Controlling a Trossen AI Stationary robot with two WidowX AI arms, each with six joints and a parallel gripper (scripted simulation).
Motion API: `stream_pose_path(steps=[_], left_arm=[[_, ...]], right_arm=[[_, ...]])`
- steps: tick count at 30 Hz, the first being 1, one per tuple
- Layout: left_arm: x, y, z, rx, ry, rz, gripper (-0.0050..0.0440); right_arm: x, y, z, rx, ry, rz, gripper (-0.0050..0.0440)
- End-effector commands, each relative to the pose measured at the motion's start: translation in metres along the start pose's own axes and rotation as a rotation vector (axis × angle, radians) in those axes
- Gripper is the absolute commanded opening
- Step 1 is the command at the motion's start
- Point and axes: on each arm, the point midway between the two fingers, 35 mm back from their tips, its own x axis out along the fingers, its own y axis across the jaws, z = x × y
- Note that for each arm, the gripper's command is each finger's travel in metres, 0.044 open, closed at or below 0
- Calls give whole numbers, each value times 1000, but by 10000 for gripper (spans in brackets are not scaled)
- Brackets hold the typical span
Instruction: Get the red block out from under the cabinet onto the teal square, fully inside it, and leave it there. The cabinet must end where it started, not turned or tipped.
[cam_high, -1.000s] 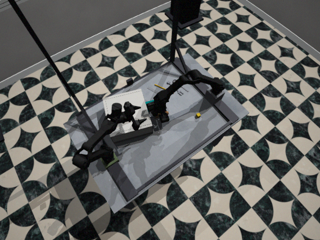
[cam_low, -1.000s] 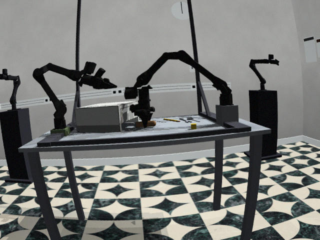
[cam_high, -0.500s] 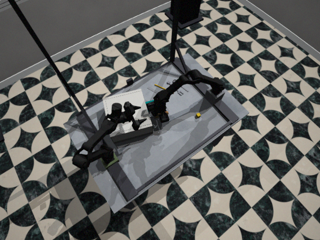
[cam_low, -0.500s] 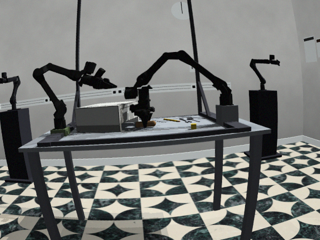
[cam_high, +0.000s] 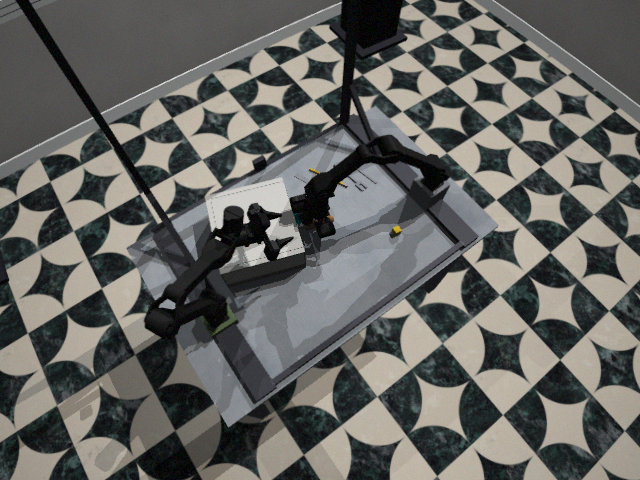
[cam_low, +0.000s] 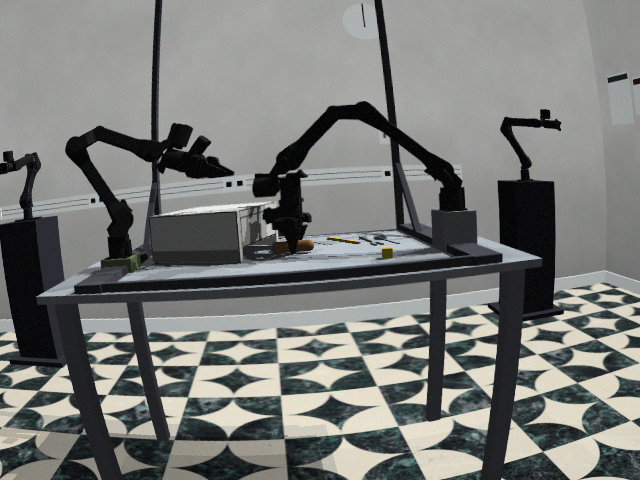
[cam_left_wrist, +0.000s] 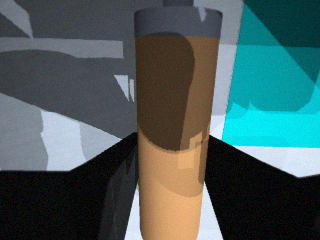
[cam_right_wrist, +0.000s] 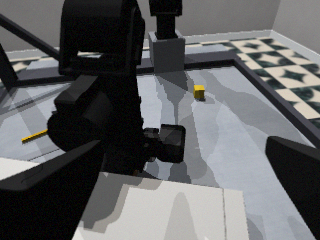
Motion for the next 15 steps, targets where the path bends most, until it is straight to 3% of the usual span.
stream_pose_path(steps=[1,7,15], left_arm=[[-12,-21,6,14,-32,-5,117],[-8,-36,7,14,-25,-5,117],[-7,-37,6,17,-23,-5,117]], right_arm=[[-3,1,10,14,-22,8,440],[-3,1,10,14,-22,8,440],[-3,1,10,14,-22,8,440]])
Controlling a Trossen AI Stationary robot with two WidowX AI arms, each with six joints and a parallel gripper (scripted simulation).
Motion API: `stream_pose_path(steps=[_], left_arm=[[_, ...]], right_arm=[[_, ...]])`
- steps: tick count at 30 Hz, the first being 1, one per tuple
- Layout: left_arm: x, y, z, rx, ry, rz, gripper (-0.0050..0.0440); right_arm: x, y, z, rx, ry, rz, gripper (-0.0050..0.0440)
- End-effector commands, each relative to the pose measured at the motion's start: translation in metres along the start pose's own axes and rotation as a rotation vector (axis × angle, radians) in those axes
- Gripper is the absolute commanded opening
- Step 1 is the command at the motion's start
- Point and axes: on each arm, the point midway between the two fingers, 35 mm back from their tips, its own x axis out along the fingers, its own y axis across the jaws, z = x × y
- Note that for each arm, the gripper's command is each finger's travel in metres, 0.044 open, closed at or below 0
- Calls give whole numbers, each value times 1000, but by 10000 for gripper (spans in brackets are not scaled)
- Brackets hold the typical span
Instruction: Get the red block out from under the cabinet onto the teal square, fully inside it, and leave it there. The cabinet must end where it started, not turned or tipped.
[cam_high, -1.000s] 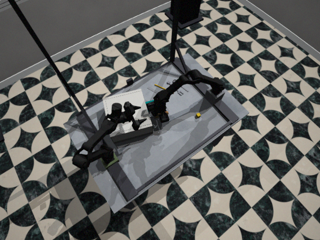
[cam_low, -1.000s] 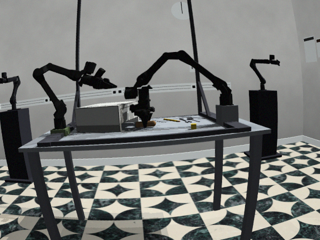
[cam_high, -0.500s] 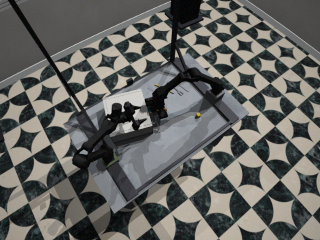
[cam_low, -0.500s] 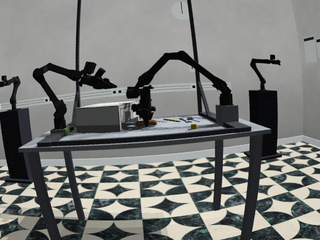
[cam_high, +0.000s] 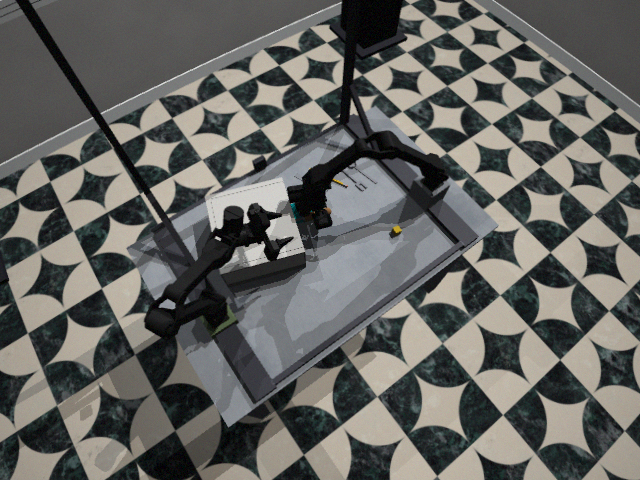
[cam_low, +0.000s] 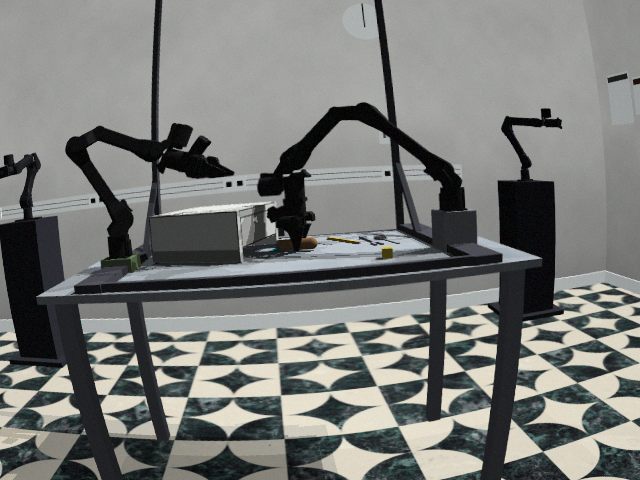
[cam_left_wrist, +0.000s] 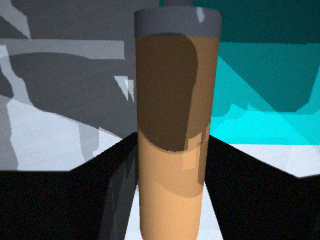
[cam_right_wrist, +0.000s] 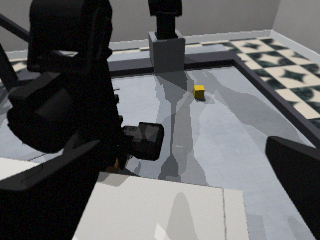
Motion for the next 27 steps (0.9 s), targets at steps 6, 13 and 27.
stream_pose_path(steps=[6,13,27], left_arm=[[-12,0,7,0,-33,-6,117],[-6,-1,5,1,-21,-5,117],[-10,-2,-8,-1,-41,-6,117]], right_arm=[[-3,1,10,14,-22,8,440],[-3,1,10,14,-22,8,440],[-3,1,10,14,-22,8,440]])
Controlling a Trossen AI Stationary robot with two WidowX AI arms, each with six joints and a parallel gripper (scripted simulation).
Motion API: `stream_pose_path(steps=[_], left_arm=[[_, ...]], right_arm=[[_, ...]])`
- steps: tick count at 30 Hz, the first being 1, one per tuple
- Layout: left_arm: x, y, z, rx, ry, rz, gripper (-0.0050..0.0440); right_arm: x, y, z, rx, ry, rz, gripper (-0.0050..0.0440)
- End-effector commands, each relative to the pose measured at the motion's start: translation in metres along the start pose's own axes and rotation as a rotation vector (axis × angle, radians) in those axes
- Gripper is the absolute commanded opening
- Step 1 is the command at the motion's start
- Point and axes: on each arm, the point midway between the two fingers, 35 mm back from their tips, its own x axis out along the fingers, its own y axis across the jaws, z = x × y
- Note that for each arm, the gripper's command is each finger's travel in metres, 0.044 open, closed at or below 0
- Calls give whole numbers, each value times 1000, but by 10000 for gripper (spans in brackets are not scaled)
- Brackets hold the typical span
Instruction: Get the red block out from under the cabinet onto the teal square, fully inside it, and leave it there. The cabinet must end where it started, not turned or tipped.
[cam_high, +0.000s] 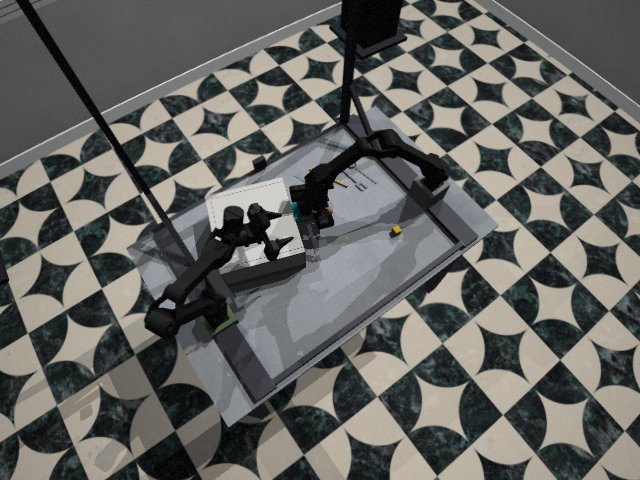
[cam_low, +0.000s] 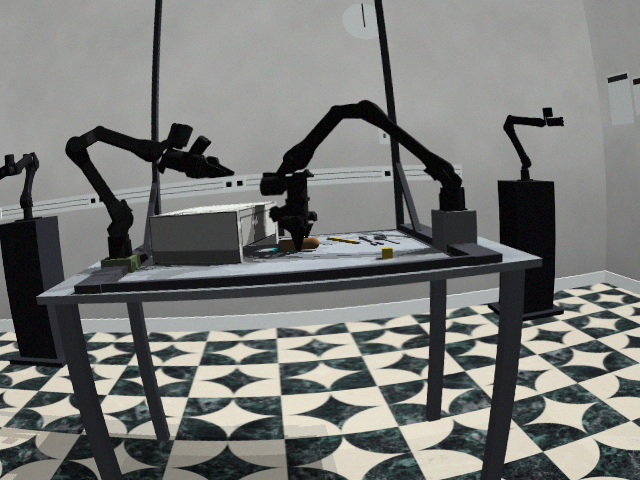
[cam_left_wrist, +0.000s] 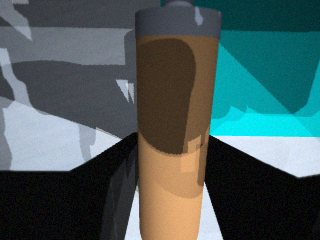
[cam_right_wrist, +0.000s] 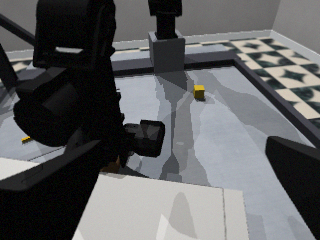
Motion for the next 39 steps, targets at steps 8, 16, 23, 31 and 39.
stream_pose_path(steps=[8,16,23,31,39], left_arm=[[-6,-3,-17,0,-25,-3,117],[1,-3,-49,0,-23,-3,117],[3,-3,-72,0,-21,-3,117],[7,-2,-113,0,-19,-3,117],[5,-1,-142,0,-17,-4,117]], right_arm=[[-3,1,10,14,-22,8,440],[-3,1,10,14,-22,8,440],[-3,1,10,14,-22,8,440],[-3,1,10,14,-22,8,440],[-3,1,10,14,-22,8,440]])
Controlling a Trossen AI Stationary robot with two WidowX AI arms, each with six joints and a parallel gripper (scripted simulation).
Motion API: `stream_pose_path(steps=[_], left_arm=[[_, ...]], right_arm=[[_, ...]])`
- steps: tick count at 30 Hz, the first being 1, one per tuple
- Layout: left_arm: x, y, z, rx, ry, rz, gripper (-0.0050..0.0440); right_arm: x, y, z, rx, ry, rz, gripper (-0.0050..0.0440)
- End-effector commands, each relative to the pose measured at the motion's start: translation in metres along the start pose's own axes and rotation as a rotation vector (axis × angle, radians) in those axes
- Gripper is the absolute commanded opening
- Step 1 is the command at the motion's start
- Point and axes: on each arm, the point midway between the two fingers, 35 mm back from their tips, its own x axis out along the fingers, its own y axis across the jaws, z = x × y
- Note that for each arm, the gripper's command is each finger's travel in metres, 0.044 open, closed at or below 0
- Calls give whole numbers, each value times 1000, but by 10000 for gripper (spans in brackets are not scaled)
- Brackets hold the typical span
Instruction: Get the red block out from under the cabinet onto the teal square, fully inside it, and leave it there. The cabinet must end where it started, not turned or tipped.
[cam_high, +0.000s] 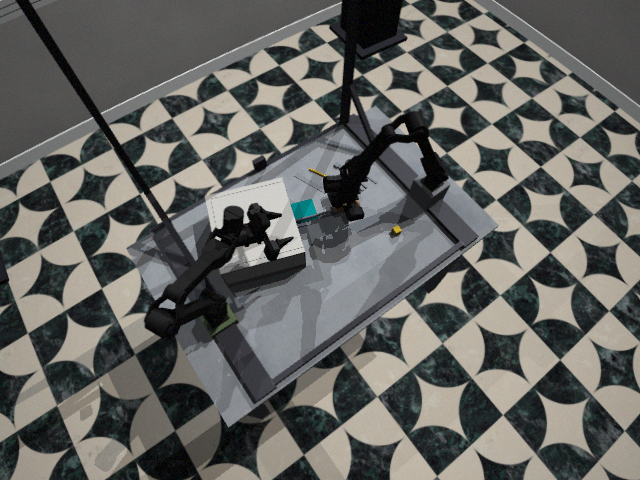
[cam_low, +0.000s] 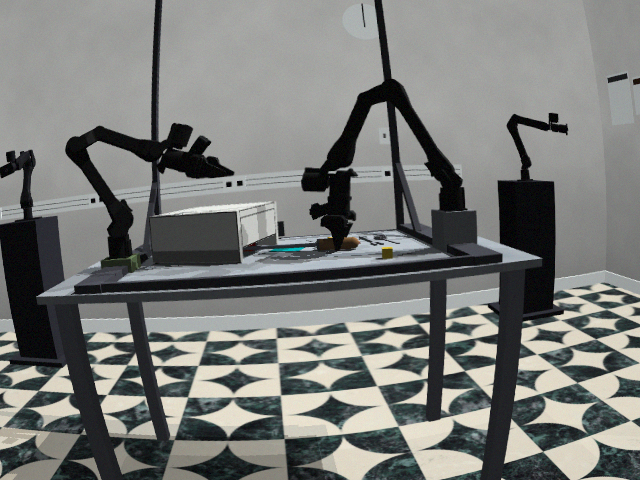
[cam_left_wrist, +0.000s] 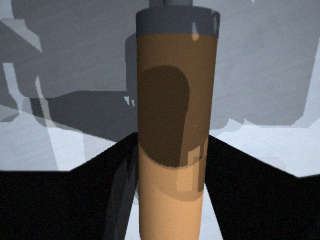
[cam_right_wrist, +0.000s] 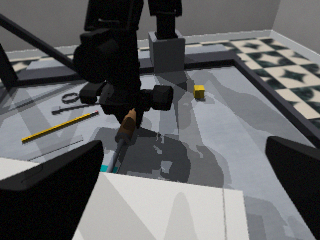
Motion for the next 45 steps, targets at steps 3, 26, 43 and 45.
stream_pose_path(steps=[3,26,43,45], left_arm=[[3,-1,-45,3,52,2,117],[-10,-1,-106,3,60,3,117],[-16,-3,-105,4,57,2,117],[-16,-3,-105,4,58,2,117]], right_arm=[[-3,1,10,14,-22,8,440],[-3,1,10,14,-22,8,440],[-3,1,10,14,-22,8,440],[-3,1,10,14,-22,8,440]])
